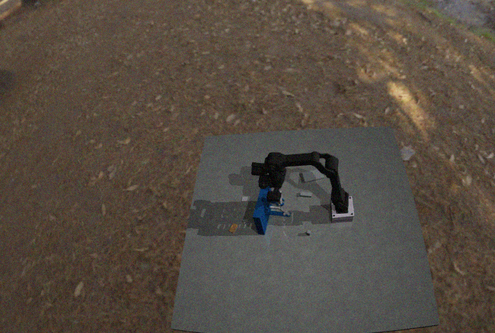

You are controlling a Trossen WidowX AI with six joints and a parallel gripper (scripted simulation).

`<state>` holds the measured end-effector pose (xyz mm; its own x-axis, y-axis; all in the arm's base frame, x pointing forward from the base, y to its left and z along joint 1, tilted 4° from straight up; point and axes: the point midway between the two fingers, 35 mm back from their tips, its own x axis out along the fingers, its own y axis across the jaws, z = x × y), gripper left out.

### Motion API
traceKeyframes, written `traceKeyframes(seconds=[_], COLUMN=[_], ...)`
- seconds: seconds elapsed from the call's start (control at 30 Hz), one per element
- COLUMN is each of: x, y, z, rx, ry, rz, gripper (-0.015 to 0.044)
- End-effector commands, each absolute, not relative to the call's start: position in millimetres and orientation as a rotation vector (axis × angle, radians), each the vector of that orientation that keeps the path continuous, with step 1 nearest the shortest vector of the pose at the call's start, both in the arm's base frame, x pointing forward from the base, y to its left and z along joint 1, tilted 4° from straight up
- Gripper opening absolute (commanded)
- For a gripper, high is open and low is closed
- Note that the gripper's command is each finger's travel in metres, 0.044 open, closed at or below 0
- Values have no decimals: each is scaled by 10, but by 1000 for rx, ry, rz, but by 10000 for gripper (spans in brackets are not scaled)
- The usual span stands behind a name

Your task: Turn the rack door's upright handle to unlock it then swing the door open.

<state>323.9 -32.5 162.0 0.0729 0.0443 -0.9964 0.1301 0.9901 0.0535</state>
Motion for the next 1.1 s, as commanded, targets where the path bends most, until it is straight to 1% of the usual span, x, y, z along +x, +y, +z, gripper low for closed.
traceKeyframes(seconds=[0.0, 0.8, 1.03, 1.07], x=[3232, 3232, 3232, 3232], y=[-310, -287, -287, -287], z=[1532, 1166, 1166, 1166], rx=[147, 147, 147, 147], ry=[1506, 1506, 1506, 1506], rz=[-60, -60, -60, -60], gripper=[297, 297, 113, 106])
